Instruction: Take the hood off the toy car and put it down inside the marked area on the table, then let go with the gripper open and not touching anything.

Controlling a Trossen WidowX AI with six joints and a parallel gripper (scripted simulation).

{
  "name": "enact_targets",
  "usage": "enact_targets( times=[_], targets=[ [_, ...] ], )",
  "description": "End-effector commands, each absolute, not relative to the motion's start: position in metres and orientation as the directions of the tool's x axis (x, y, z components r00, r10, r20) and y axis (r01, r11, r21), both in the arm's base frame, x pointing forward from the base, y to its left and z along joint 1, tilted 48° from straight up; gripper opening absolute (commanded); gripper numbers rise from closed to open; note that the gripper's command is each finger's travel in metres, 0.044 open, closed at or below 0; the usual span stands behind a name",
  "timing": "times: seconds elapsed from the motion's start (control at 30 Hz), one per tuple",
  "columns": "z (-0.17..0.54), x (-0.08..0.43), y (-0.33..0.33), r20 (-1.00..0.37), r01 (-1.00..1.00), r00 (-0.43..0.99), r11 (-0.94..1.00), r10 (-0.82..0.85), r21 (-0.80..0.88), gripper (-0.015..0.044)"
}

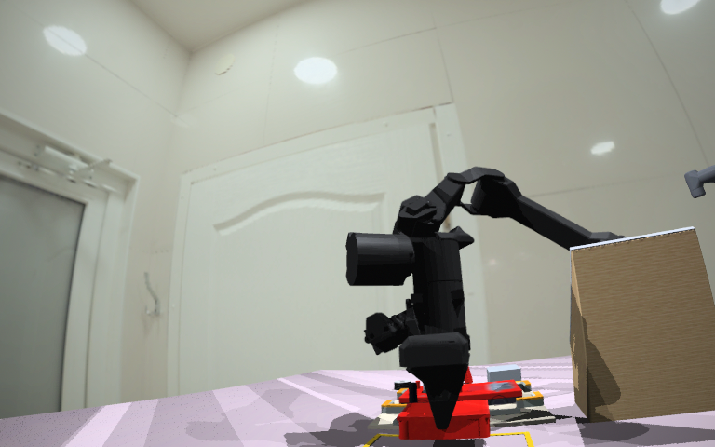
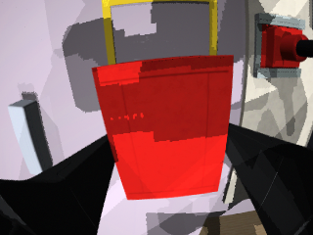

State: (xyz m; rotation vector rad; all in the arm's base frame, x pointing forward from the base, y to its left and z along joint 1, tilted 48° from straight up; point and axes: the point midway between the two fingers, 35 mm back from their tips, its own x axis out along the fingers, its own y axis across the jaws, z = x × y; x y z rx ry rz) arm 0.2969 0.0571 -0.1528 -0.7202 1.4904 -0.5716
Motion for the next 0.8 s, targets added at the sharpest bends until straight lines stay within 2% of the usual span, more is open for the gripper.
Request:
enact_targets(
  times=[0.0,0.77],
  targets=[
    [-0.1537,0.2972,0.0555,-0.677,-0.094,0.023,0.673,-0.736,-0.734,0.0],
    [-0.1613,0.2976,0.0471,-0.677,-0.094,0.023,0.672,-0.736,-0.734,0.0]
  ],
)
